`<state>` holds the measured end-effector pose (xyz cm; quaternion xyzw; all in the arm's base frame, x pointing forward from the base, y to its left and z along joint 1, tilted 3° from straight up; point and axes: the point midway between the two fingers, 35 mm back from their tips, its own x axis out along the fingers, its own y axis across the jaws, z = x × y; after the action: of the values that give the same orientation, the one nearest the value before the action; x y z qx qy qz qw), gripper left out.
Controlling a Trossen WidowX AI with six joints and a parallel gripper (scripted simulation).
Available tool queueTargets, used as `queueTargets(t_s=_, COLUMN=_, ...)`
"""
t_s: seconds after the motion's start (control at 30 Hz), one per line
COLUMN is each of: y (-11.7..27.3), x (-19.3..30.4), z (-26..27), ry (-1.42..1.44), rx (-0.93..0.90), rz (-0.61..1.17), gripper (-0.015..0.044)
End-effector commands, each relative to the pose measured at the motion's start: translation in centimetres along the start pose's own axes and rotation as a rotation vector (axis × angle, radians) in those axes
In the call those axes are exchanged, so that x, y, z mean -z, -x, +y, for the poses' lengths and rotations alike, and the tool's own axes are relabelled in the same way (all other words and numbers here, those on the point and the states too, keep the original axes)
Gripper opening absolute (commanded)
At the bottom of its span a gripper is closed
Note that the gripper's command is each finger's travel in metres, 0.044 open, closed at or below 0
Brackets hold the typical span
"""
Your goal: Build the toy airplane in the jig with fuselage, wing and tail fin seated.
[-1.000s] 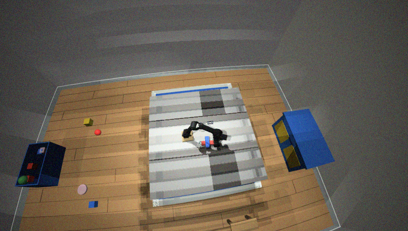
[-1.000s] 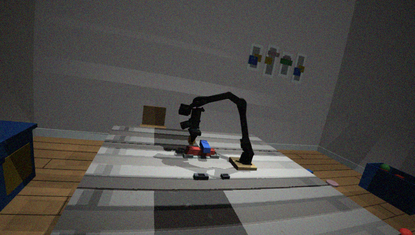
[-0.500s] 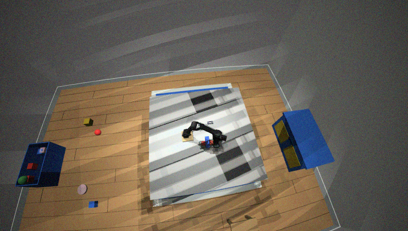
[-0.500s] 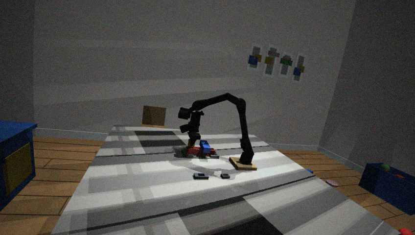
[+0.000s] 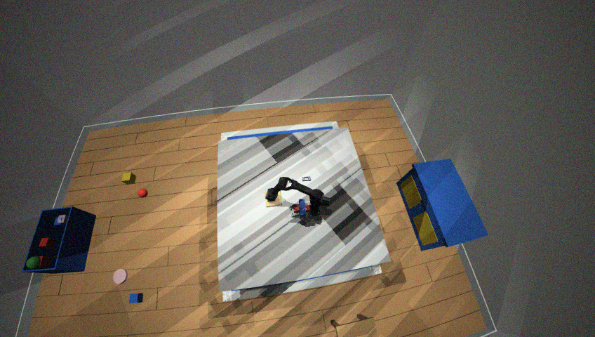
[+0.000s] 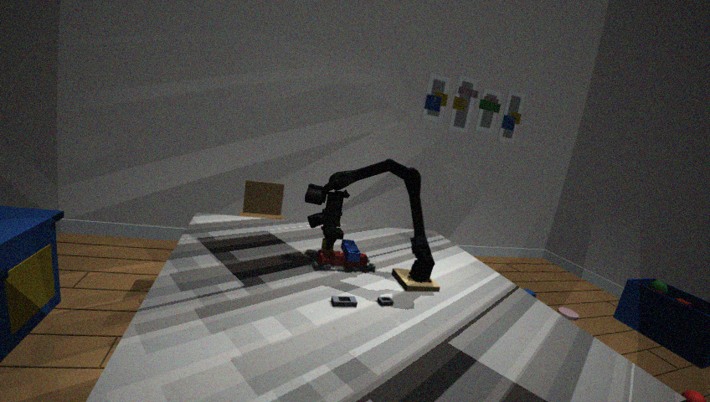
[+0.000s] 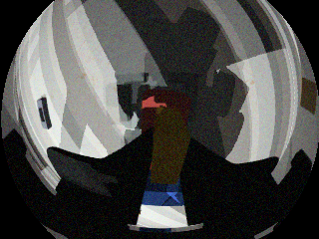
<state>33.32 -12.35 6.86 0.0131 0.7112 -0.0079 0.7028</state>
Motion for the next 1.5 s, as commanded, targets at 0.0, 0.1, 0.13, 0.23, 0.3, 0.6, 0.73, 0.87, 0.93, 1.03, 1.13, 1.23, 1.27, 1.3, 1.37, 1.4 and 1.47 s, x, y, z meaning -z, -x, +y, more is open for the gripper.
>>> queueTargets(t_s=0.0, y=0.0, x=0.0, z=0.0, ry=0.0, rx=0.0, rz=0.0, gripper=0.0078)
queueTargets(t_s=0.1, y=0.0, x=0.0, z=0.0, ry=0.0, rx=0.0, rz=0.0, gripper=0.0058)
queueTargets(t_s=0.13, y=0.0, x=0.0, z=0.0, ry=0.0, rx=0.0, rz=0.0, gripper=0.0051)
queueTargets(t_s=0.23, y=0.0, x=0.0, z=0.0, ry=0.0, rx=0.0, rz=0.0, gripper=0.0031)
queueTargets(t_s=0.3, y=0.0, x=0.0, z=0.0, ry=0.0, rx=0.0, rz=0.0, gripper=0.0)
queueTargets(t_s=0.6, y=0.0, x=0.0, z=0.0, ry=0.0, rx=0.0, rz=0.0, gripper=0.0131)
queueTargets(t_s=0.73, y=0.0, x=0.0, z=0.0, ry=0.0, rx=0.0, rz=0.0, gripper=0.0236)
queueTargets(t_s=0.87, y=0.0, x=0.0, z=0.0, ry=0.0, rx=0.0, rz=0.0, gripper=0.026)
queueTargets(t_s=0.93, y=0.0, x=0.0, z=0.0, ry=0.0, rx=0.0, rz=0.0, gripper=0.026)
queueTargets(t_s=1.03, y=0.0, x=0.0, z=0.0, ry=0.0, rx=0.0, rz=0.0, gripper=0.026)
queueTargets(t_s=1.13, y=1.9, x=-0.3, z=-0.1, ry=0.001, rx=0.001, rz=0.0, gripper=0.026)
queueTargets(t_s=1.23, y=5.9, x=-0.4, z=-0.1, ry=0.002, rx=0.002, rz=0.0, gripper=0.026)
queueTargets(t_s=1.27, y=7.2, x=-0.3, z=-0.1, ry=0.003, rx=0.002, rz=0.0, gripper=0.026)
queueTargets(t_s=1.3, y=8.3, x=-0.1, z=0.0, ry=0.003, rx=0.002, rz=0.0, gripper=0.026)
queueTargets(t_s=1.37, y=9.1, x=0.0, z=0.0, ry=0.003, rx=0.003, rz=0.0, gripper=0.026)
queueTargets(t_s=1.4, y=9.1, x=-0.2, z=0.0, ry=0.003, rx=0.003, rz=0.0, gripper=0.026)
queueTargets(t_s=1.47, y=9.1, x=-0.3, z=-0.1, ry=0.003, rx=0.003, rz=0.0, gripper=0.026)
